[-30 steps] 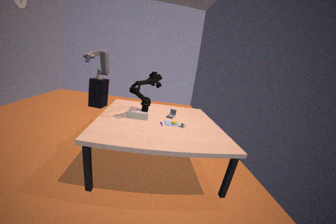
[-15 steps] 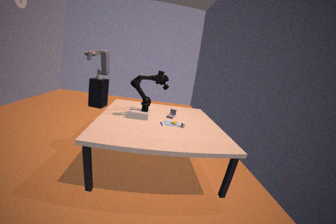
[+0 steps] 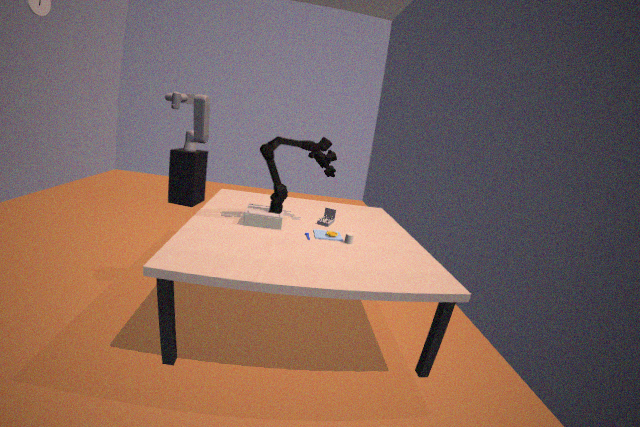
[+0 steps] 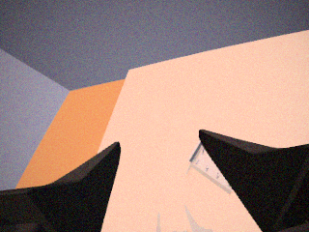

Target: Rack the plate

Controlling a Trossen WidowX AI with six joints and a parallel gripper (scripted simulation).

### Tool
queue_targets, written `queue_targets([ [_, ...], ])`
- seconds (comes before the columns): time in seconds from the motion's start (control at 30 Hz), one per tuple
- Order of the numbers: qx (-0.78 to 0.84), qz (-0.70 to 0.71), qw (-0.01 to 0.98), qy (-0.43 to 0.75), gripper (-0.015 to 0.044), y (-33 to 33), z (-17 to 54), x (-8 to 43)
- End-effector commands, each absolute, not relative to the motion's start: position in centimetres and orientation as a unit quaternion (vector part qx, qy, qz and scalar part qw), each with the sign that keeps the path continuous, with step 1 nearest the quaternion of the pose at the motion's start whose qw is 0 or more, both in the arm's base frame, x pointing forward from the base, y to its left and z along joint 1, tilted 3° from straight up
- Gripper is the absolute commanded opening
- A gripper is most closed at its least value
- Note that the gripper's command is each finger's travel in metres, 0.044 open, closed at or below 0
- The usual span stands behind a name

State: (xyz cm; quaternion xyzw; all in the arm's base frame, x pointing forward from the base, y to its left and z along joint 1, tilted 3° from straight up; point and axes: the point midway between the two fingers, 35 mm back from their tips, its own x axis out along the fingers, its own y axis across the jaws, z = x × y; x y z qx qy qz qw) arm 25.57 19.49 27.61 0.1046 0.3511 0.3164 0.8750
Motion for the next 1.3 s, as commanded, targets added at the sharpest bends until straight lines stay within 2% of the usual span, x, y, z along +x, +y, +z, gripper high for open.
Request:
queue_targets([
  [0.0,0.064,0.259,0.880,0.393,0.0400,16.8,25.6,28.7],
  [0.43,0.000,0.113,0.847,0.520,0.0400,6.2,20.7,34.2],
  [0.9,-0.057,0.083,0.726,0.680,0.0400,-6.0,15.8,34.5],
  [1.17,-0.058,0.084,0.720,0.687,0.0400,-6.5,15.6,34.4],
  [1.27,-0.058,0.084,0.720,0.687,0.0400,-6.6,13.5,34.6],
])
